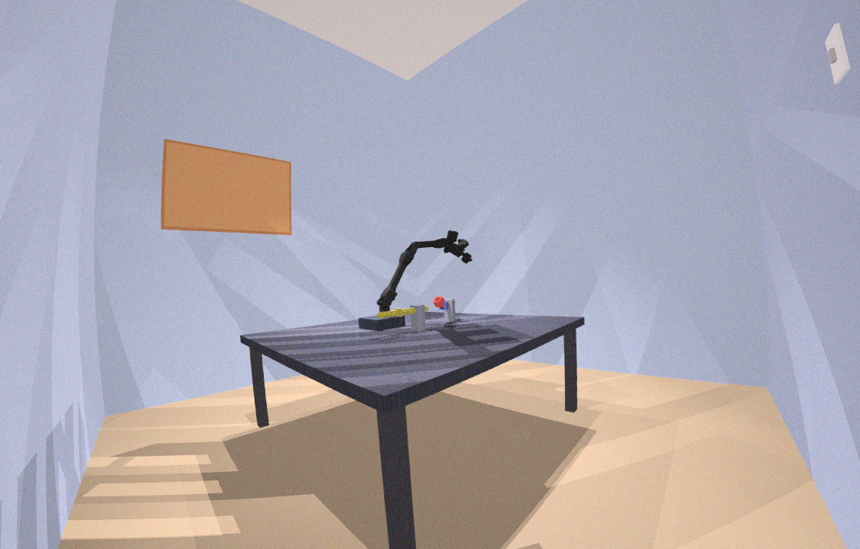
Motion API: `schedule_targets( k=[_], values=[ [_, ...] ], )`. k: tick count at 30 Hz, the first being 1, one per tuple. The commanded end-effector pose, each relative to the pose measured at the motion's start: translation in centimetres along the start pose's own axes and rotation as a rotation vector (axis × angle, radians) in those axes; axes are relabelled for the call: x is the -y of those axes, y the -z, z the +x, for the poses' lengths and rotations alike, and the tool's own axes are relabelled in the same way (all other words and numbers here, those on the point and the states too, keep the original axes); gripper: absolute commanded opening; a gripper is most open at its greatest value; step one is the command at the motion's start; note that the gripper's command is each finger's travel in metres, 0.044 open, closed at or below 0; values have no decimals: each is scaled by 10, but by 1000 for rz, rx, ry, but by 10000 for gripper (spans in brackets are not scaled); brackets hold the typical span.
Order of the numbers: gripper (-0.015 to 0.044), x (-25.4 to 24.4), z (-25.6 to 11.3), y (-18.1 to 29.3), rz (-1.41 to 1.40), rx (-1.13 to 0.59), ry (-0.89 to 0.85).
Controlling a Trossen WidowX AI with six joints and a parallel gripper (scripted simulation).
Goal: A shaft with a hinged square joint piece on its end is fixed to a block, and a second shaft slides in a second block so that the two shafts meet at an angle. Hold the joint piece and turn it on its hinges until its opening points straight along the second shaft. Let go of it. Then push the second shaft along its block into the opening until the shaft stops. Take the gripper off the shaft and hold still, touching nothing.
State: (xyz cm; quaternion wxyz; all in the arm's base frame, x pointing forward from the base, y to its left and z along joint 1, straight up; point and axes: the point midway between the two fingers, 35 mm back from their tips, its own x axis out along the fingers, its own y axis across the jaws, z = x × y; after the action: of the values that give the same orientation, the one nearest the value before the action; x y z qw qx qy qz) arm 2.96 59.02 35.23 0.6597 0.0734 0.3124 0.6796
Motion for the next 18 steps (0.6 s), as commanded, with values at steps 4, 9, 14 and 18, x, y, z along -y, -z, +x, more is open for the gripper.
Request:
schedule_targets(
  k=[4, 9, 14, 18],
  values=[
    [440, 9, -3, -1, 4, -5, 22],
    [440, 76, -27, -8, 41, -43, 181],
    [440, 140, -63, -9, 90, -90, 341],
    [440, 187, -97, -6, 138, -132, 463]
  ],
)
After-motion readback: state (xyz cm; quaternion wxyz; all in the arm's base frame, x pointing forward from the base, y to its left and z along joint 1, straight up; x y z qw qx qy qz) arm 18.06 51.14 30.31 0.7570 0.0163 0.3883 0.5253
